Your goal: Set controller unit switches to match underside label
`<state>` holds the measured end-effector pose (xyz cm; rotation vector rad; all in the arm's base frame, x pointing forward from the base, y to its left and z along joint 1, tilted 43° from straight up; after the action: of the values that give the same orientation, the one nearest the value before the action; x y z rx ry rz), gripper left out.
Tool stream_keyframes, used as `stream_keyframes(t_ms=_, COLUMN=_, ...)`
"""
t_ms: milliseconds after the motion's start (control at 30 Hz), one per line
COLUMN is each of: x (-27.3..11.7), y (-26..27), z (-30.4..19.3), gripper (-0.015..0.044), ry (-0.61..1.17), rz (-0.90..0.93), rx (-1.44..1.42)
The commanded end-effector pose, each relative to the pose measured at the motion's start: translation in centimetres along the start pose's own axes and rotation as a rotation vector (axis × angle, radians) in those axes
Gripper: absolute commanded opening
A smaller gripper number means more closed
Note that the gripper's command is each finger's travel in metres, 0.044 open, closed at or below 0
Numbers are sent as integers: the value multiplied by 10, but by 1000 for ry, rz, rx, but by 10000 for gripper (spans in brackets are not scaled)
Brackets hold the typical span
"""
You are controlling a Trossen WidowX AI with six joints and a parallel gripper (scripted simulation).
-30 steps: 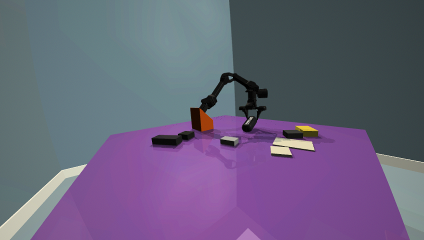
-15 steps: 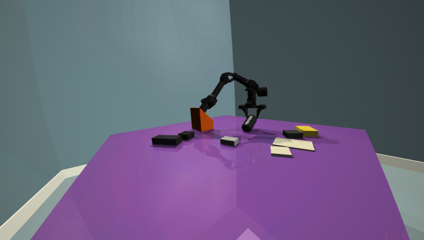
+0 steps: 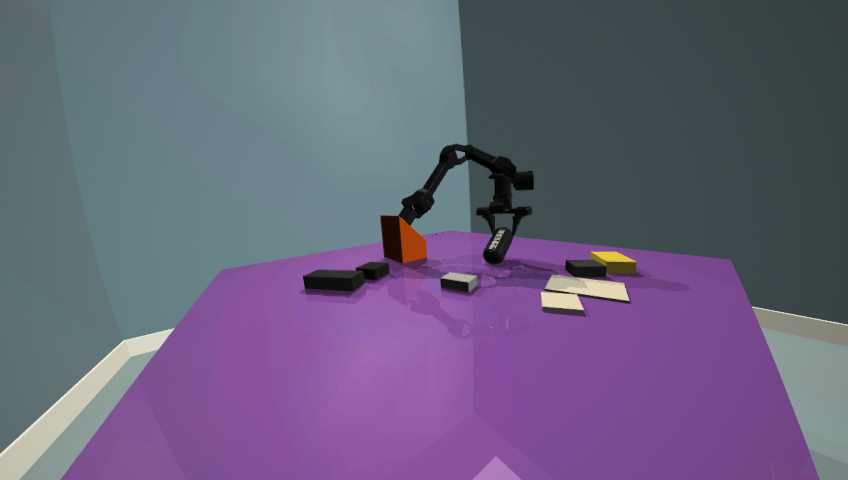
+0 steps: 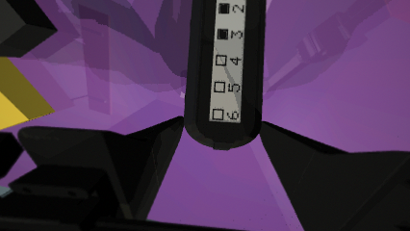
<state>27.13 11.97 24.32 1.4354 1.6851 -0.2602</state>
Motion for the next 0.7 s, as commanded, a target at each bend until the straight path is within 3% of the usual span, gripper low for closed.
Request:
stream_keyframes(t_ms=0, x=-4, y=0, z=3, gripper=335, ry=-6, rz=5, rx=-1)
stream_keyframes(t_ms=667, x=-15, y=-3, z=14, gripper=335, ry=-7, rz=5, rx=-1)
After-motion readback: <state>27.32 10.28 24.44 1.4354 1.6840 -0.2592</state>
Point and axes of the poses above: the point midway between the two fingers, 35 mm back from their tips, its own x axis out along the fingers, its own y axis across the jaws, z = x × y, the point moved 10 cm from there along -x, back along the fingers, and after that the axes turned 15 degrees about -x, right-handed, at the moved point
